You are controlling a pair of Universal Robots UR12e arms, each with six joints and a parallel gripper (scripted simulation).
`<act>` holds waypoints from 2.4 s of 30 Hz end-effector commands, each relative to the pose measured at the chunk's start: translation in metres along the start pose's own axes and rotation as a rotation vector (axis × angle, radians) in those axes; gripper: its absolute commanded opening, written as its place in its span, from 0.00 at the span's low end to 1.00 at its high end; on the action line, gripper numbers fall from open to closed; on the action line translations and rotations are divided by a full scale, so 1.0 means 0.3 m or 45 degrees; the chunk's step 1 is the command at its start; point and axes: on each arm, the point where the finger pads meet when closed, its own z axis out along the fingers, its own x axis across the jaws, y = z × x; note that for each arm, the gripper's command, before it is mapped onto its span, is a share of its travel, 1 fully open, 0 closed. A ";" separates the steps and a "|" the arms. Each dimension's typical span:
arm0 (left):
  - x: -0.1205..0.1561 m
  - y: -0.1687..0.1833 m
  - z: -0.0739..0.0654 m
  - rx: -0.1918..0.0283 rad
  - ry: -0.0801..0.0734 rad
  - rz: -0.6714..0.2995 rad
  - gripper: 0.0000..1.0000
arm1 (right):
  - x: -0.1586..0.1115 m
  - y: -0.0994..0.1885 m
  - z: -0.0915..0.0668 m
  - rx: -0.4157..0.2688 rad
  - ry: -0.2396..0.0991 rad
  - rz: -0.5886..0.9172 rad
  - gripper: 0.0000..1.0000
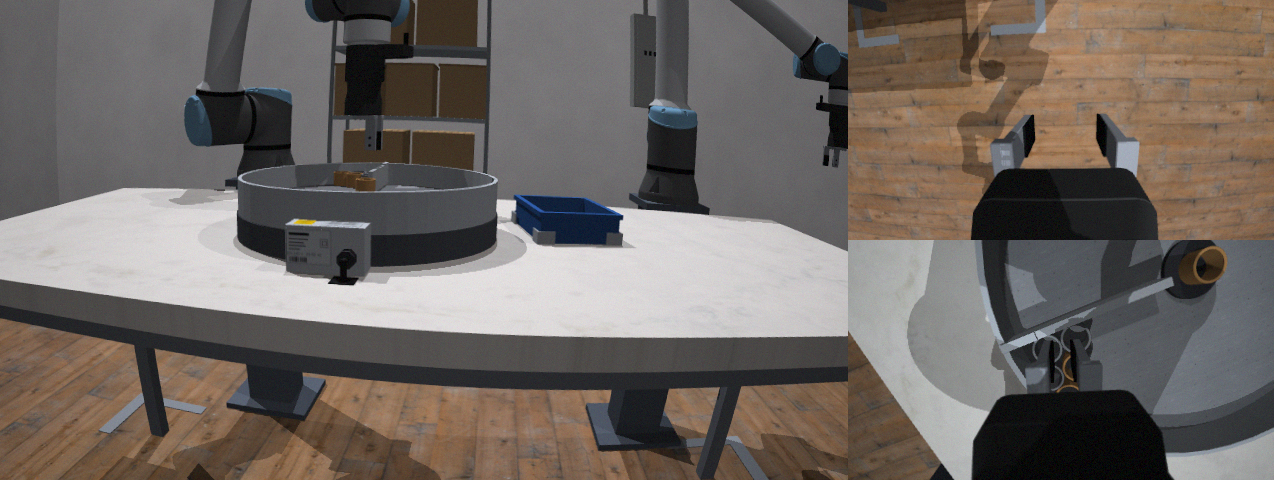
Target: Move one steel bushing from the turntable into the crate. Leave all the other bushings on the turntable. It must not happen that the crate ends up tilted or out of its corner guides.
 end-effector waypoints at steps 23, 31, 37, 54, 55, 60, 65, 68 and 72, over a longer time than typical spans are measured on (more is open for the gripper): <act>-0.001 0.002 -0.003 -0.002 -0.001 0.000 1.00 | -0.068 0.029 -0.003 0.002 0.000 -0.343 0.39; -0.001 0.002 -0.003 -0.002 -0.001 0.000 1.00 | -0.079 0.034 -0.003 0.002 0.000 -0.395 0.39; -0.001 0.002 -0.003 -0.002 -0.001 0.000 1.00 | -0.082 0.036 -0.003 0.002 0.000 -0.413 0.39; -0.001 0.002 -0.003 -0.002 -0.001 0.000 1.00 | -0.085 0.038 -0.003 0.002 0.000 -0.426 0.39; -0.001 0.002 -0.003 -0.002 -0.001 0.000 1.00 | -0.085 0.038 -0.003 0.002 0.000 -0.426 0.39; -0.001 0.002 -0.003 -0.002 -0.001 0.000 1.00 | -0.085 0.038 -0.003 0.002 0.000 -0.426 0.39; -0.001 0.002 -0.003 -0.002 -0.001 0.000 1.00 | -0.085 0.038 -0.003 0.002 0.000 -0.426 0.39; -0.001 0.002 -0.003 -0.002 -0.001 0.000 1.00 | -0.085 0.038 -0.003 0.002 0.000 -0.426 0.39; -0.001 0.002 -0.003 -0.002 -0.001 0.000 1.00 | -0.085 0.038 -0.003 0.002 0.000 -0.426 0.39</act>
